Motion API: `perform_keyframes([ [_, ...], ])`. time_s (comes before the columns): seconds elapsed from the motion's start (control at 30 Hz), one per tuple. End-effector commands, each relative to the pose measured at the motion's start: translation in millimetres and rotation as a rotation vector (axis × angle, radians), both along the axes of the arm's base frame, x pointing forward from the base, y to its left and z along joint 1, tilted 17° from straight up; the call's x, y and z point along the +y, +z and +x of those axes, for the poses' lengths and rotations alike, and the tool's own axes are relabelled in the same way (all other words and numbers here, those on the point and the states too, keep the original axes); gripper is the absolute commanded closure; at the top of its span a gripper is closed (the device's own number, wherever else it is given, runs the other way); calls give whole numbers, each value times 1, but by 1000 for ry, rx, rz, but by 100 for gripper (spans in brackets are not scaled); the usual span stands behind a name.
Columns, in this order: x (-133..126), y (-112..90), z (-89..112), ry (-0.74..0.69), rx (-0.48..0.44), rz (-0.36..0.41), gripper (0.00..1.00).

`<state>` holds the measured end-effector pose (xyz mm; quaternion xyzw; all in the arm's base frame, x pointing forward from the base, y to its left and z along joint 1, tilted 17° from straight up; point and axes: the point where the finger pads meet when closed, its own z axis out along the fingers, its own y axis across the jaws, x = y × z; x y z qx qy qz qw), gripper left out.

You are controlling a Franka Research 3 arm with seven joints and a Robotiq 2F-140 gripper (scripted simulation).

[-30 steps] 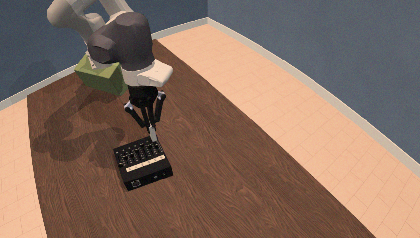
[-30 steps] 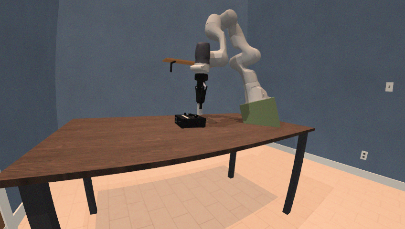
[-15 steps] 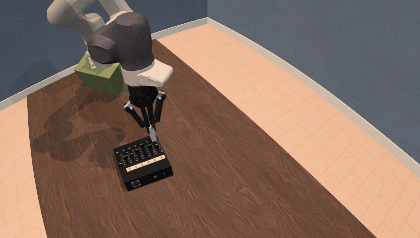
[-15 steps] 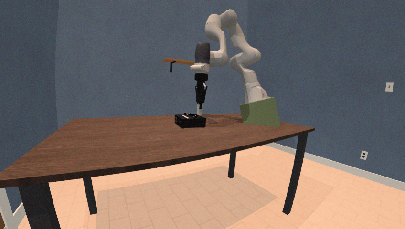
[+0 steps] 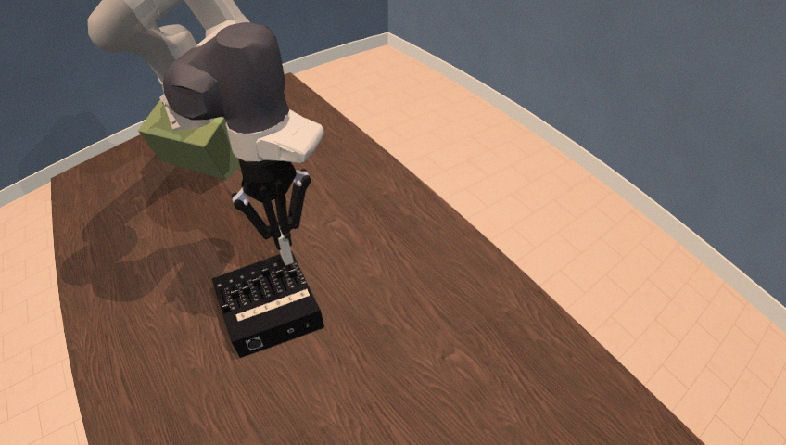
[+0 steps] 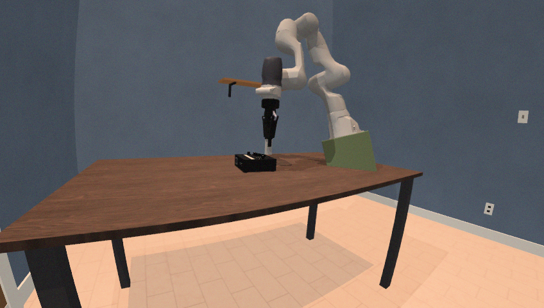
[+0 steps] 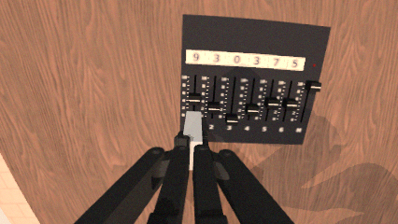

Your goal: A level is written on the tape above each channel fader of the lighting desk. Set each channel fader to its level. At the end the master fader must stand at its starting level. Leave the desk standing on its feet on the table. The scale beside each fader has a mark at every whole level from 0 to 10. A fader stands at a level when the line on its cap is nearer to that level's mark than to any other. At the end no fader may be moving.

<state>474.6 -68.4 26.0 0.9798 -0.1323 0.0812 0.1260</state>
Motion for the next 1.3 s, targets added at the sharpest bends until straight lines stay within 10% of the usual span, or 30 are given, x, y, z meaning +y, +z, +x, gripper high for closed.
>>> perform_keyframes([
  [0.0, 1, 0, 0, -2, -2, 1, 100],
  [1.27, -2, -10, 2, -2, -2, 1, 100],
])
